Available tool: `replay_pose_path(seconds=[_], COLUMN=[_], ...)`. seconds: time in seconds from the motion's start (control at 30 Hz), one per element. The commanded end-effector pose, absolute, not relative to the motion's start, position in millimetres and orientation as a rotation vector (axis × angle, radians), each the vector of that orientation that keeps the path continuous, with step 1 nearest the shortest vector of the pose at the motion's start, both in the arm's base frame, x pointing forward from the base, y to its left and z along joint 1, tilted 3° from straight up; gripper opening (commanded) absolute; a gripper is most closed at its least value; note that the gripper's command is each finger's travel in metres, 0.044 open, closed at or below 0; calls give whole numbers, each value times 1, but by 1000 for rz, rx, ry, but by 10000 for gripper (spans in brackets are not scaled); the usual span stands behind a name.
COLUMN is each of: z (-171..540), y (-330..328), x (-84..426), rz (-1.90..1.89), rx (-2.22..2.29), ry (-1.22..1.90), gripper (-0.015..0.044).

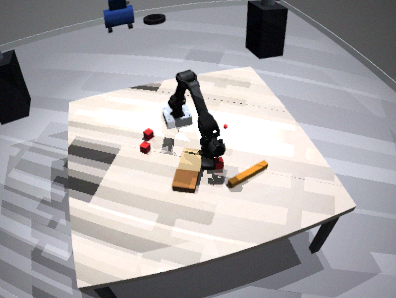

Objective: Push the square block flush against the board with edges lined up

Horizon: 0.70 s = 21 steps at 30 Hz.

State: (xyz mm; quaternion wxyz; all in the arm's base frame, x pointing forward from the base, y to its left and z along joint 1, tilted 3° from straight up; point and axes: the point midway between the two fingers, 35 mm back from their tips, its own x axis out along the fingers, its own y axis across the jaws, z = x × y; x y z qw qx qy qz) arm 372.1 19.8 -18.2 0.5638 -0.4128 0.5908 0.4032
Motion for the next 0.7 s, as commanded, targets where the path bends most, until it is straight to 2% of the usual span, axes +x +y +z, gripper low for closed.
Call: replay_pose_path(seconds=[0.0, 0.67], z=[-15, -14], y=[17, 7], x=[376, 374], rz=[940, 939], rx=[-984, -985], ry=[1369, 1370], gripper=[0, 0])
